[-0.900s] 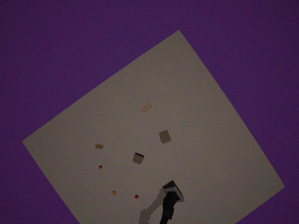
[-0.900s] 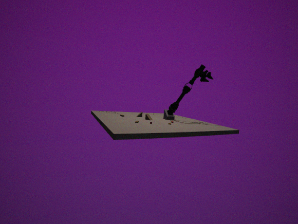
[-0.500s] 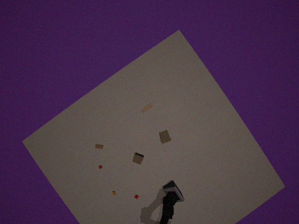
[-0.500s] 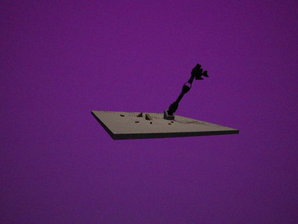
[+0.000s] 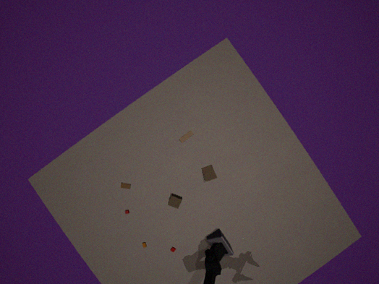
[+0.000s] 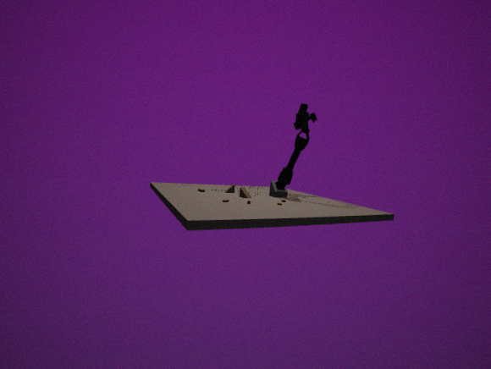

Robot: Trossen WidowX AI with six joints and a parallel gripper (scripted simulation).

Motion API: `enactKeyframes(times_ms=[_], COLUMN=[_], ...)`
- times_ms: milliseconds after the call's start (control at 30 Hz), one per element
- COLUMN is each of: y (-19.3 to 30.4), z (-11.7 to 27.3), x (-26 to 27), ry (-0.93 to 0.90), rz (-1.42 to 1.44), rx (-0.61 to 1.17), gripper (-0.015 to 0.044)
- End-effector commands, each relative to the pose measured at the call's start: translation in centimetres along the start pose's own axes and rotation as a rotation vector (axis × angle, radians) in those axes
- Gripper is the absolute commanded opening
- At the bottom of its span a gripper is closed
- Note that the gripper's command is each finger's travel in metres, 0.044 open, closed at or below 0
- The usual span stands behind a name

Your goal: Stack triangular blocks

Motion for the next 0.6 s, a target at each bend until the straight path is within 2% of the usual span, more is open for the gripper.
enactKeyframes(times_ms=[0, 300, 567], y=[-2.9, -6.8, -8.1], z=[1.7, 6.3, 11.3], x=[4.8, 14.6, 23.6], ry=[-0.145, -0.404, -0.663], rz=[0.106, 0.362, 0.575], rx=[-0.119, -0.306, -0.423], gripper=[0.044, 0.044, 0.044])
Point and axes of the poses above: the point midway between the two fingers, 35 mm back from their tips, its own z axis back along the fingers, its own x axis across the jaws, y = z × x, the point moved 10 cm from there along z, back along the fingers, and after that the axes turned 10 degrees about z, right-handed, at the moved point
